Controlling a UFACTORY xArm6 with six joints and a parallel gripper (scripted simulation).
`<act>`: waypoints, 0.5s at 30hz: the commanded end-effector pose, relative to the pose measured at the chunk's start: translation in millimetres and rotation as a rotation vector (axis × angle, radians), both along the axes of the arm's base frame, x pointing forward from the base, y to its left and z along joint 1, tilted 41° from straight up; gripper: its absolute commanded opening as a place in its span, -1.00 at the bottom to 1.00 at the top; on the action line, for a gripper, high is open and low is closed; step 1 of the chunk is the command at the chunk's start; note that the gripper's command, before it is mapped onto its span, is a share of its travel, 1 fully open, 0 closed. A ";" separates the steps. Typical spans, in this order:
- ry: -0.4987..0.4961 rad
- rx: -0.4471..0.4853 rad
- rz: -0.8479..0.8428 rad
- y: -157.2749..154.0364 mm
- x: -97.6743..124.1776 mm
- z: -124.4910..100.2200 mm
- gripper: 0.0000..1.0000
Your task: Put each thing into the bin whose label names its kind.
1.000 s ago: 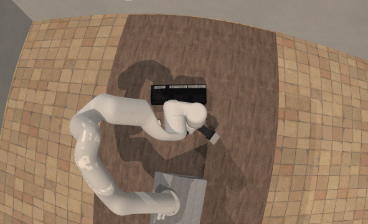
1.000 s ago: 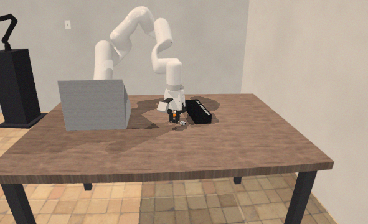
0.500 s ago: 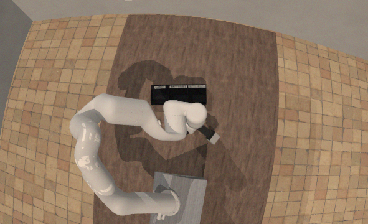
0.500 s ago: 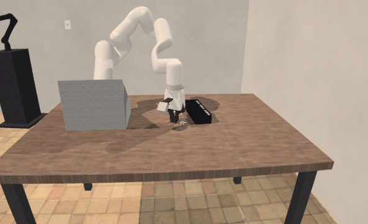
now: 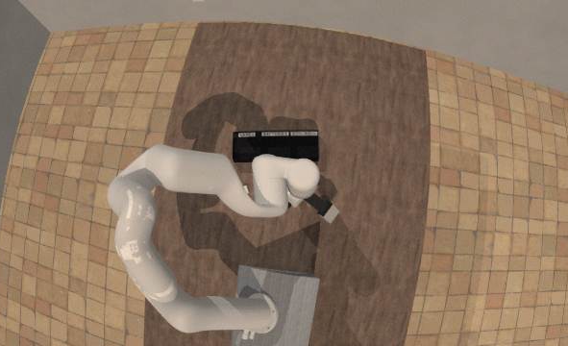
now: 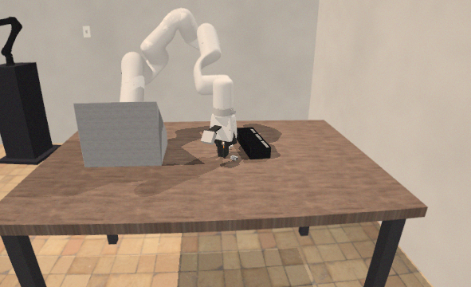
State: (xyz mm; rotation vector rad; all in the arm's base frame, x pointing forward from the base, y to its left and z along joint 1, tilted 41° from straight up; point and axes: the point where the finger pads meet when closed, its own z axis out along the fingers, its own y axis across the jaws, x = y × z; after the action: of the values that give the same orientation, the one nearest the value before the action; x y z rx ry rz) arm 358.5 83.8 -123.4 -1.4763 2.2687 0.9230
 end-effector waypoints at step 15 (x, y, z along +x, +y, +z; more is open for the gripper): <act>-0.003 -0.001 -0.001 -20.0 4.4 23.2 -1.00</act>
State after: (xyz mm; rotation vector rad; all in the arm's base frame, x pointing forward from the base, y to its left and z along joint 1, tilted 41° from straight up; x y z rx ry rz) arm 359.9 75.0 -113.5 -1.4762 2.2688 0.9222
